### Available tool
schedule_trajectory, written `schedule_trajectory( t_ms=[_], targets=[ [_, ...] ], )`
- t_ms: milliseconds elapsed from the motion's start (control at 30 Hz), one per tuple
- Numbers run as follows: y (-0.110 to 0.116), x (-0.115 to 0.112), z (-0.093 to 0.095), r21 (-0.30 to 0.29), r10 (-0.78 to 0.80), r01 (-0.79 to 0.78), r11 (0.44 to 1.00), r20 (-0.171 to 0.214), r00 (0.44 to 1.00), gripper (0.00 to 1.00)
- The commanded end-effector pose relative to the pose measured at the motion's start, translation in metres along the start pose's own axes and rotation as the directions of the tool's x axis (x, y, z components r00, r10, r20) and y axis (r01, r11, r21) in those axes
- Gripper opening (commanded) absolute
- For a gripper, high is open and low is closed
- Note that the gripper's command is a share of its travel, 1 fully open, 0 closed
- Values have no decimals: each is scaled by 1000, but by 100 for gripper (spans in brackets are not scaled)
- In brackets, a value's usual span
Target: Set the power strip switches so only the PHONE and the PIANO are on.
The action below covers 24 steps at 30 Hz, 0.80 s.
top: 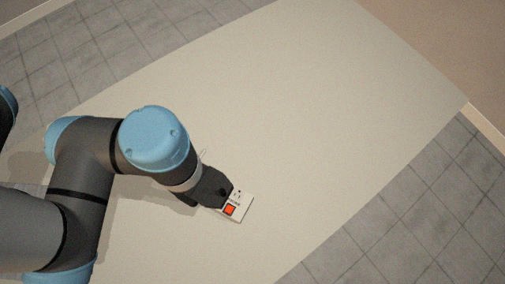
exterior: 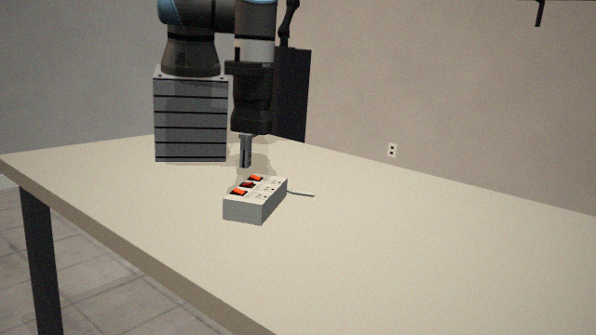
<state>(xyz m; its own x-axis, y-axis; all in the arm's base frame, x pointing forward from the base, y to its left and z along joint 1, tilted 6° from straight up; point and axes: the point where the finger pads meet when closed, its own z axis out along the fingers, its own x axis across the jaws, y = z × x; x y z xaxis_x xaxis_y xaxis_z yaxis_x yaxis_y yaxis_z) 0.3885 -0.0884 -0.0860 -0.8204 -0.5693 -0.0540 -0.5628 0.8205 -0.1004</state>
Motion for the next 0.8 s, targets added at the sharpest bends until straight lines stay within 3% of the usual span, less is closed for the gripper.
schedule_trajectory(
  t_ms=[0,567,600,767],
  targets=[
    [0,0,-3,-1,0,0,1000,0,1000,0],
    [0,0,-3,-1,0,0,1000,0,1000,0],
    [0,0,-3,-1,0,0,1000,0,1000,100],
    [0,0,-4,-1,0,0,1000,0,1000,100]
  ],
)
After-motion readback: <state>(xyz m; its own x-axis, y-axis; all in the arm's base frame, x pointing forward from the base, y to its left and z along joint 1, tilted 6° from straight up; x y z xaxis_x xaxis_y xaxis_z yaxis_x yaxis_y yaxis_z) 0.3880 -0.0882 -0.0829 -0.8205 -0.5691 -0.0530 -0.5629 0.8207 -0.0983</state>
